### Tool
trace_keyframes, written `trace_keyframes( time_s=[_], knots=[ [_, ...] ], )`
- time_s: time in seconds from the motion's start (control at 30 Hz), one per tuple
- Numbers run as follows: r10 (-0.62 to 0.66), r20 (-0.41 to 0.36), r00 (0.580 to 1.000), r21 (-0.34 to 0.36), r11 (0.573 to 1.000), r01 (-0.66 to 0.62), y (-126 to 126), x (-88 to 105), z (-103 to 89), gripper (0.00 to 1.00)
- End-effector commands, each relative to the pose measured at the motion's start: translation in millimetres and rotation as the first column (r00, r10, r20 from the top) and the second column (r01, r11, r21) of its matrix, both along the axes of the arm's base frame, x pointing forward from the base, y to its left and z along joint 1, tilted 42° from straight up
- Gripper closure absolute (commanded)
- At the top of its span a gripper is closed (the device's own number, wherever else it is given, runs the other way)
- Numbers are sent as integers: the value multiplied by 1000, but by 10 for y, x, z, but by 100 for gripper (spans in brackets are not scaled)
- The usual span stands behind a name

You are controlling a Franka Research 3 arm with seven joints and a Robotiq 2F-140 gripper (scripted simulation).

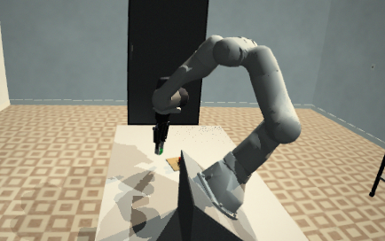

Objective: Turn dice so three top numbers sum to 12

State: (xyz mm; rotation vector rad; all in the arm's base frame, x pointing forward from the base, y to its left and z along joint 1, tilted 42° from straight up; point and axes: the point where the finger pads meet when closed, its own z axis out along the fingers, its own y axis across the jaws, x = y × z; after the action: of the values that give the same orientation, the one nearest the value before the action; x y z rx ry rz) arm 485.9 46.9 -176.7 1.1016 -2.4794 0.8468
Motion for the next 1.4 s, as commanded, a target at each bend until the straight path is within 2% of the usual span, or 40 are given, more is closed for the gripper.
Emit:
trace_keyframes(
  time_s=[0.0, 0.2, 0.27, 0.3, 0.43, 0.7, 0.83, 0.97, 1.17, 1.33, 1.37],
  knots=[
    [60, 115, 992, 113, 991, -73, 119, 178, -27, 84],
    [92, 177, 980, 182, 975, -125, 102, 173, -29, 84],
    [92, 177, 980, 182, 975, -125, 102, 173, -29, 84],
    [104, 204, 973, 219, 964, -149, 102, 155, -21, 84],
    [122, 253, 960, 265, 945, -190, 80, 141, -49, 84],
    [141, 334, 932, 352, 898, -262, 59, 93, -64, 84],
    [148, 357, 922, 369, 885, -284, 54, 99, -46, 84],
    [156, 421, 894, 421, 839, -344, 47, 95, -37, 84],
    [160, 482, 862, 460, 791, -404, 33, 95, -25, 84],
    [158, 545, 823, 495, 732, -468, 13, 80, -22, 84],
    [158, 545, 823, 495, 732, -468, 13, 80, -22, 84]
  ],
)
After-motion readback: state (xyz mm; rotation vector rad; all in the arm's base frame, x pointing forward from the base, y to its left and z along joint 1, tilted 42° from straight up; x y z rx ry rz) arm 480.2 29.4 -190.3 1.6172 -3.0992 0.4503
